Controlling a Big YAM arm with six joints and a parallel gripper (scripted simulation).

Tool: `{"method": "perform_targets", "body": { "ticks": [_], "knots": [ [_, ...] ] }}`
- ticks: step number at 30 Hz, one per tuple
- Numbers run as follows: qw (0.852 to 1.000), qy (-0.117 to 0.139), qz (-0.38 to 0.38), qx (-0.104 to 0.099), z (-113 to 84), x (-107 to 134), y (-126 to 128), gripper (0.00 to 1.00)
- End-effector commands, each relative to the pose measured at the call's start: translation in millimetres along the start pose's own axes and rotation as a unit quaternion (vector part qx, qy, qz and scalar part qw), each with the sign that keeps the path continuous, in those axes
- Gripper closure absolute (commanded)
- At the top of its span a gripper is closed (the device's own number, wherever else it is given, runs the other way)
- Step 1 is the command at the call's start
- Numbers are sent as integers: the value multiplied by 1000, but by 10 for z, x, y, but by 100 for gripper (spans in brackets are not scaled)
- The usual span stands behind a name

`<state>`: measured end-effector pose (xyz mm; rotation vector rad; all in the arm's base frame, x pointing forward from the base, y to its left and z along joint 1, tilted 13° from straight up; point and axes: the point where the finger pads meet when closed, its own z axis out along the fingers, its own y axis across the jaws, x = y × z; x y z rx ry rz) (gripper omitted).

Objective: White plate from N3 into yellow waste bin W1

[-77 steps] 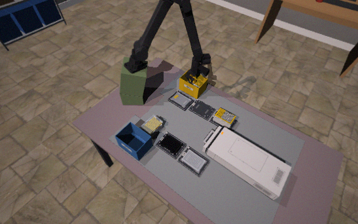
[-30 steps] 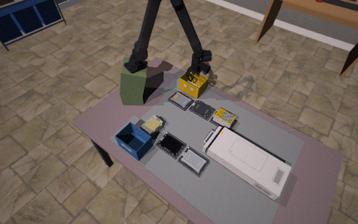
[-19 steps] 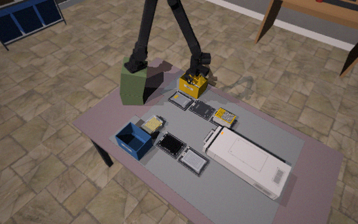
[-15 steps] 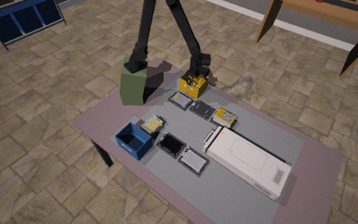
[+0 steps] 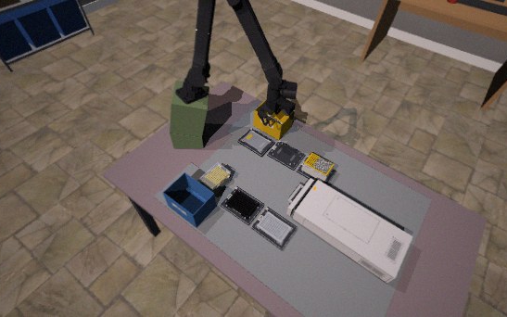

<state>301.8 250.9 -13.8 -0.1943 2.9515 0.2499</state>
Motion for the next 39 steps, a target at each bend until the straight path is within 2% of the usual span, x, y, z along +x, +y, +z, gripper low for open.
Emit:
{"method": "perform_targets", "body": {
  "ticks": [1,3,4,9,14,18,20,21,23,26,29,35,37,38,39],
  "knots": [
    [1000,1,-11,2,-71,-44,-163,0],
    [1000,1,-11,2,-71,-44,-163,0],
    [1000,9,-11,6,-15,-43,-210,0],
    [1000,-3,-12,0,-164,-178,-350,0],
    [1000,3,-11,3,-173,-253,-532,0],
    [1000,-17,-13,-4,-338,-462,-611,0],
    [1000,-17,-13,-4,-338,-462,-611,0],
    [1000,-2,-11,2,-237,-422,-678,0],
    [1000,-2,-12,2,-272,-442,-754,0],
    [1000,-18,-13,-2,-412,-559,-832,0],
    [1000,-10,-12,0,-396,-578,-956,0],
    [1000,-12,-13,1,-484,-676,-1175,0],
    [1000,-12,-13,1,-484,-676,-1175,0],
    [1000,-1,-11,3,-443,-586,-1237,0],
    [1000,-11,-13,2,-503,-703,-1251,0]
  ]
}}
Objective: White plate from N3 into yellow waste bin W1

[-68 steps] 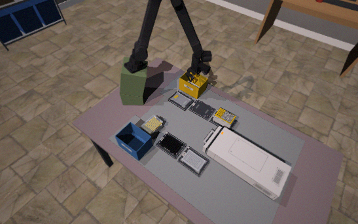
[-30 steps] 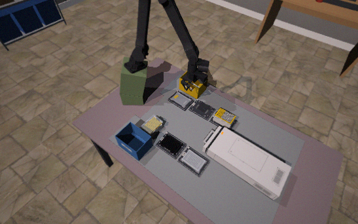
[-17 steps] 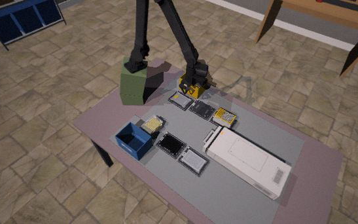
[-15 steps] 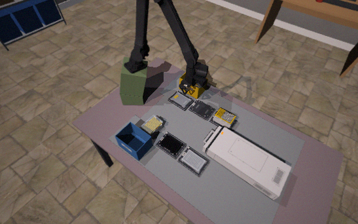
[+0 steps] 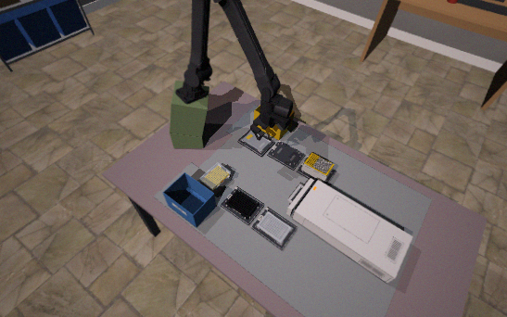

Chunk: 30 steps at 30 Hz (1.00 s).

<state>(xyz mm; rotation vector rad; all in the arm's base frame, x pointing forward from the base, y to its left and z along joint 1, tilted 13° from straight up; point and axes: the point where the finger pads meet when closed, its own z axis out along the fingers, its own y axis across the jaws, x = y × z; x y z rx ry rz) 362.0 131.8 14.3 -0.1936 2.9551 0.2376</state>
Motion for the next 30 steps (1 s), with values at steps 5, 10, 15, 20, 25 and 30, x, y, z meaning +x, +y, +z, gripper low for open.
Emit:
{"method": "perform_targets", "body": {
  "ticks": [5,10,15,20,25,30],
  "knots": [
    [1000,-11,-12,-2,-164,-270,-232,0],
    [1000,-6,-12,-1,-193,-330,-423,0],
    [1000,-7,-12,0,-232,-376,-534,0],
    [1000,-7,-12,0,-297,-452,-718,0],
    [1000,-10,-13,1,-307,-404,-700,0],
    [1000,-10,-13,1,-307,-403,-700,0]
  ]
}}
